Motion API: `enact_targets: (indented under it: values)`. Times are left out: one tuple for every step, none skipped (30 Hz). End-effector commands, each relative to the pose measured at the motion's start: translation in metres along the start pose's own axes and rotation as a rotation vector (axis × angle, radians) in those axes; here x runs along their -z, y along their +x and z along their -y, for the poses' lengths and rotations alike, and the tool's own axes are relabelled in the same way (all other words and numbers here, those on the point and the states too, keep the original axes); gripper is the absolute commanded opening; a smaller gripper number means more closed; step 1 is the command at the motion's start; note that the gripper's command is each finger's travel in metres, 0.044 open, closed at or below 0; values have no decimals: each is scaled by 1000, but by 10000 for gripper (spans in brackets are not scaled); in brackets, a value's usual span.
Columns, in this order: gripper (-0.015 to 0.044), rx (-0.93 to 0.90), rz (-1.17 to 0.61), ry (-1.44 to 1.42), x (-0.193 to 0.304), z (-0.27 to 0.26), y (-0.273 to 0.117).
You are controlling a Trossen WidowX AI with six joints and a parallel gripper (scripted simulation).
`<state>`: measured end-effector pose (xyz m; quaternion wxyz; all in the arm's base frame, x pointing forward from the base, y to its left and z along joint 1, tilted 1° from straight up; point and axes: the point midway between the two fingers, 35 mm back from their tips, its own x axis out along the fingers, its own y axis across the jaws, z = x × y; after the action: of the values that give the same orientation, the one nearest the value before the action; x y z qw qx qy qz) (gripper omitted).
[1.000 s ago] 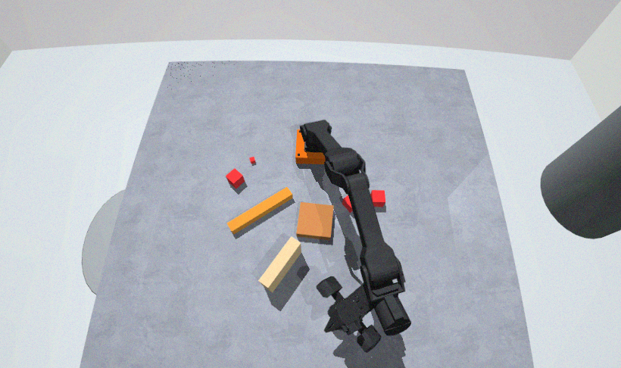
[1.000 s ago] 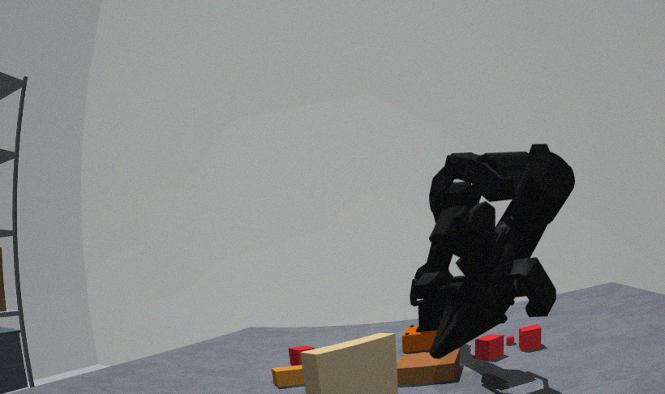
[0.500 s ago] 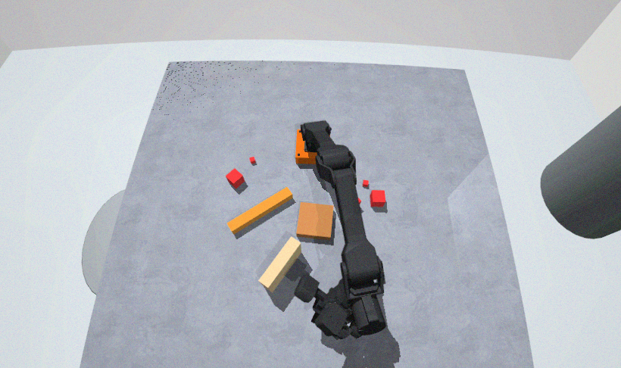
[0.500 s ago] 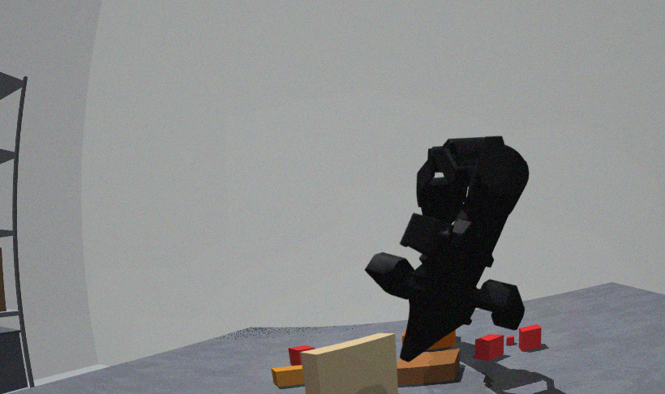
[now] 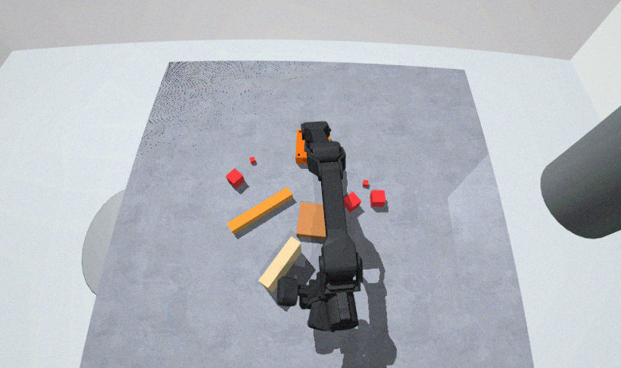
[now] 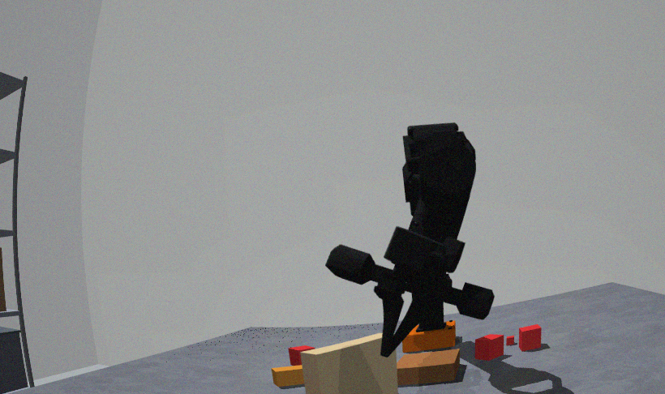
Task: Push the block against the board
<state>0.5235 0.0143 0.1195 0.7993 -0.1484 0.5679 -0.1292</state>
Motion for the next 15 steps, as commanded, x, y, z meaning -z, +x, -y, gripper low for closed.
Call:
enact_targets:
  values:
    - [0,-38,-32,-103,8,7,-1]
    - [0,-50,-40,-134,10,9,-2]
    - [0,-63,-48,-166,13,11,-2]
    - [0,-75,-55,-197,15,12,-3]
    - [0,-88,-62,-227,17,14,-3]
    - [0,-102,-69,-258,19,16,-4]
    - [0,-115,-75,-289,22,18,-4]
    - [0,-129,-80,-319,24,19,-5]
    - [0,-143,-85,-349,26,21,-5]
    - [0,-158,-90,-379,28,23,-6]
    - [0,-172,-94,-409,31,24,-7]
    - [0,-187,-97,-439,33,26,-8]
    - [0,-203,-100,-468,35,28,-8]
    - [0,-218,-103,-498,37,29,-9]
    - [0,-234,-105,-527,40,31,-10]
